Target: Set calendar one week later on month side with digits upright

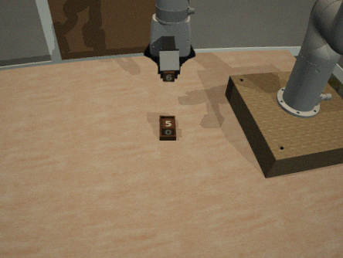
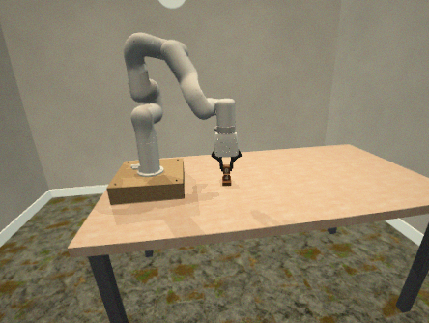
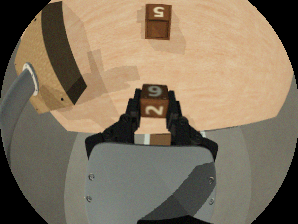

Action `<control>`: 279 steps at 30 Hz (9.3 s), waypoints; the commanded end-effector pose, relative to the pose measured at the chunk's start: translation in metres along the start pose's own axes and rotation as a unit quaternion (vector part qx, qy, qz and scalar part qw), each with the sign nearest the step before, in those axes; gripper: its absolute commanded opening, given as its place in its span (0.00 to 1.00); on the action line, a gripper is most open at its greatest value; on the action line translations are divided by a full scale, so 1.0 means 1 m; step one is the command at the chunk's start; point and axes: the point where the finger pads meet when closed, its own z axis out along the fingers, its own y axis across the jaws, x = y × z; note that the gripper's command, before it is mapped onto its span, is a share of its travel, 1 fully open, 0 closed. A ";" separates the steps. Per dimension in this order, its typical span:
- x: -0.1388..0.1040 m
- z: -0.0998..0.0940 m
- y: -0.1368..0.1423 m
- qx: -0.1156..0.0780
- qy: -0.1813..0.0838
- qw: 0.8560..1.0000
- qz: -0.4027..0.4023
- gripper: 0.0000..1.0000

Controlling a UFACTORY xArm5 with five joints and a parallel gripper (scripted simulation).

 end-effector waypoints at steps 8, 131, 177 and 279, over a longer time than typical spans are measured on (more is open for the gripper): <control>0.084 -0.012 0.000 -0.002 0.002 1.000 -0.004 0.29; 0.084 0.052 0.001 -0.002 0.002 1.000 -0.004 0.29; 0.084 0.052 0.001 -0.002 0.002 1.000 -0.004 0.29; 0.084 0.077 0.001 -0.002 0.002 1.000 -0.004 0.29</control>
